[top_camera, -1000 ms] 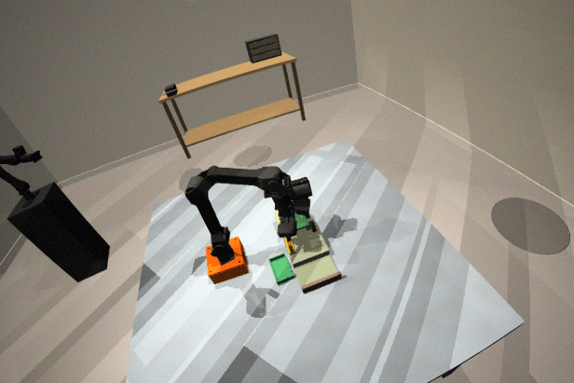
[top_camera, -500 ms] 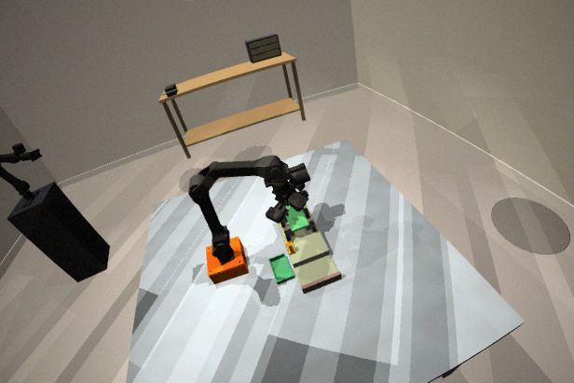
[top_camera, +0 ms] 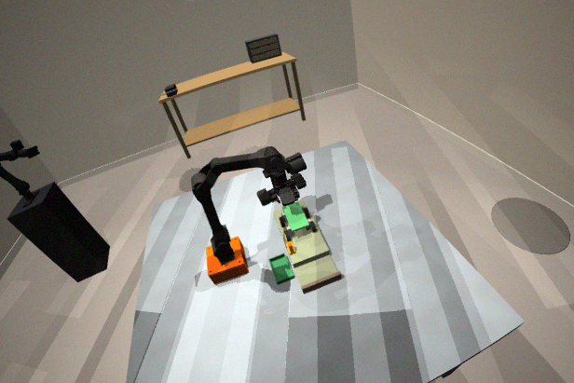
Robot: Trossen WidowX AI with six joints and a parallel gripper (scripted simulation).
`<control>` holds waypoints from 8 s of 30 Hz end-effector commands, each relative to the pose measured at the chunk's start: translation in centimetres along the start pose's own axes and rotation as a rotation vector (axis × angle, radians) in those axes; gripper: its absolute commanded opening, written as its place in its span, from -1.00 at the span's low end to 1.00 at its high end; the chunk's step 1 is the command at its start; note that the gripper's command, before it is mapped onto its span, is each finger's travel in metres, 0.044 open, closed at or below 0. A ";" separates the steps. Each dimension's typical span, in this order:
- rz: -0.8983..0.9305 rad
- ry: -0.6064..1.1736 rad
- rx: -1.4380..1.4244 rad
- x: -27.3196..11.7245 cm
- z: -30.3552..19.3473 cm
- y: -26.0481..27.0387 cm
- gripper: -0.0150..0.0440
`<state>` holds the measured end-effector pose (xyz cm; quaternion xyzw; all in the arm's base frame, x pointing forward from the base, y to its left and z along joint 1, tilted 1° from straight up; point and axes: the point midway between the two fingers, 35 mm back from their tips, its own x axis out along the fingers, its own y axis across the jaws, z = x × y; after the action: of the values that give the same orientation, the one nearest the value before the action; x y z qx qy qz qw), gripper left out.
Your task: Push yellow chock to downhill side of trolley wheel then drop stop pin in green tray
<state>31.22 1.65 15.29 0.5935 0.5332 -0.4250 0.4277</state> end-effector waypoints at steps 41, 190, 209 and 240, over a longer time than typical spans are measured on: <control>-0.013 0.020 0.111 4.0 -1.2 0.0 0.15; -0.017 0.023 0.112 3.0 -5.3 -4.3 -0.49; -0.019 0.022 0.113 2.9 -5.1 -8.0 -0.49; -0.020 0.012 0.113 1.6 6.5 -9.0 -0.49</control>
<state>22.35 -2.32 11.68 0.6153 0.5147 -0.4559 0.3855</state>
